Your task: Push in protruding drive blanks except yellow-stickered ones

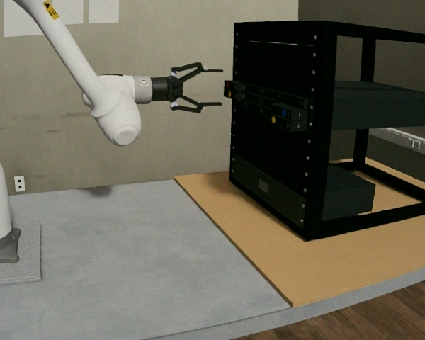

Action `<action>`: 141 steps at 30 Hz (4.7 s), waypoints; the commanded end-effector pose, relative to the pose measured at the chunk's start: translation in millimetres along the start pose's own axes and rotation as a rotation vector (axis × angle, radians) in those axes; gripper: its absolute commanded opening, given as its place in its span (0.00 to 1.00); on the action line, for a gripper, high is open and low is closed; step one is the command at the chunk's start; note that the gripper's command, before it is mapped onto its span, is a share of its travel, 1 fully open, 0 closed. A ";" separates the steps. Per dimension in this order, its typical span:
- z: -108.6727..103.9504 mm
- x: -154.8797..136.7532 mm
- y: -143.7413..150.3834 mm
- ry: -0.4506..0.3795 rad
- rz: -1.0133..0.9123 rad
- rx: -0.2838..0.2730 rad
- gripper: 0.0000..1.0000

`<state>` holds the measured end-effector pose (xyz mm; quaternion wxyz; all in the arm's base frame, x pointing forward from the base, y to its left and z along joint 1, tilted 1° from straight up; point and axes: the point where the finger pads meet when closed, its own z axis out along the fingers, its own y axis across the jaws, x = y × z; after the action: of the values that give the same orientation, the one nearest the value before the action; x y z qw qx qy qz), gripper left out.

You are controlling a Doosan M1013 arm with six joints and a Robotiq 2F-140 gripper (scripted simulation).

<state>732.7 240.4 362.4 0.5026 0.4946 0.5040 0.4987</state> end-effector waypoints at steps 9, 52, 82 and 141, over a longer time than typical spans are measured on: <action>0.1 0.0 0.7 0.000 0.000 -0.001 0.10; -2.4 -29.9 -1.4 0.000 0.000 -0.001 0.10; -13.6 -164.0 -11.0 0.000 0.000 -0.001 0.10; -28.1 -337.4 -23.4 0.000 0.000 -0.001 0.10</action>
<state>706.4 -97.2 342.7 0.5025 0.4948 0.5038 0.4988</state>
